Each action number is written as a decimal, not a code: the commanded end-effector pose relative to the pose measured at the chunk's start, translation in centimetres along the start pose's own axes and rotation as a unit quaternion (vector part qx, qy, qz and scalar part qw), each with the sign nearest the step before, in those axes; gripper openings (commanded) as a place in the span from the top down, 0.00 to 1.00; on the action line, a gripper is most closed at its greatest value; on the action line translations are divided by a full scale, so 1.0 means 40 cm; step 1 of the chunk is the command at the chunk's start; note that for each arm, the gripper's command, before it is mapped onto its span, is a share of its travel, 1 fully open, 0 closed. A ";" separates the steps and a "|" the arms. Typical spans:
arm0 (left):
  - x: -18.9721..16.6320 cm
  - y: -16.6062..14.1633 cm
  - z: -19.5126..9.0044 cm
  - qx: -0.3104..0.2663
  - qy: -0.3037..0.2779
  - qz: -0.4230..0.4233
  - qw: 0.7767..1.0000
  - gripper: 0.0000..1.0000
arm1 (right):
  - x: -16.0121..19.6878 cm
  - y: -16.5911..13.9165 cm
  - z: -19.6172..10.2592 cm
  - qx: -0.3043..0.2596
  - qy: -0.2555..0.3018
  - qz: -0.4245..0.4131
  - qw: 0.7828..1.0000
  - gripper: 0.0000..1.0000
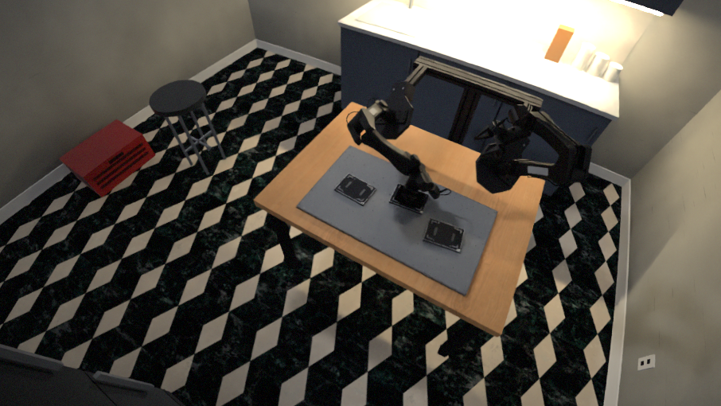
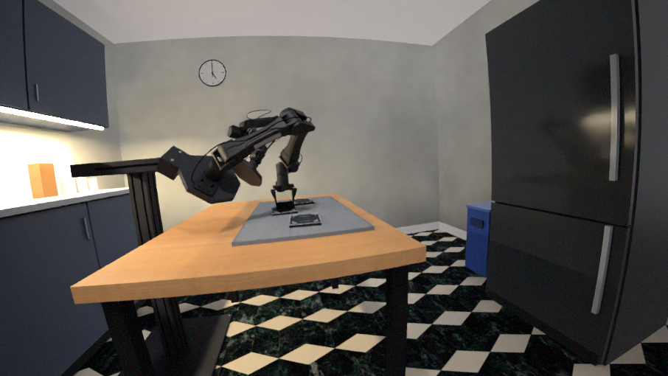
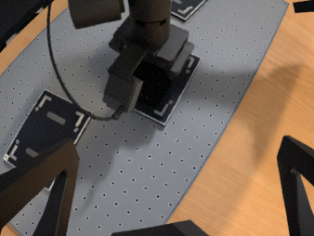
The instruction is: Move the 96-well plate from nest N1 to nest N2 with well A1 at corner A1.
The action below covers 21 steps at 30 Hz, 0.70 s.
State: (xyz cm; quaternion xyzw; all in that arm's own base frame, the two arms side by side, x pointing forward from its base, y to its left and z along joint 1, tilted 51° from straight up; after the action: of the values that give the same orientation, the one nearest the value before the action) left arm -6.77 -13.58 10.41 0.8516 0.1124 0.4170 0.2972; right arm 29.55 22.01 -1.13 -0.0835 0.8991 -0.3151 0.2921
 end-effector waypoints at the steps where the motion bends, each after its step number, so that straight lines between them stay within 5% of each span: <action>1: -0.015 0.018 -0.016 -0.011 -0.006 -0.005 1.000 0.00 | 0.014 0.007 -0.030 -0.011 -0.014 0.001 1.000 0.22; 21: -0.015 0.018 -0.016 -0.011 -0.006 -0.005 1.000 0.00 | 0.014 0.003 -0.009 -0.001 -0.004 -0.006 1.000 0.22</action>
State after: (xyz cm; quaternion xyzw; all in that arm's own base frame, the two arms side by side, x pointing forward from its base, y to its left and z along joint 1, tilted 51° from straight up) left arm -6.77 -13.58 10.41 0.8516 0.1124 0.4170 0.2972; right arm 28.99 21.96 -1.38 -0.0885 0.8987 -0.3169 0.2899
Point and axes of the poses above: on each arm, the point where the finger pads meet when closed, its own z axis out along the fingers, its own x axis across the jaws, y = z × x, the point moved 10 cm from there along -z, back along the fingers, and after that the axes turned 7 degrees about -z, right-handed, at the moved point
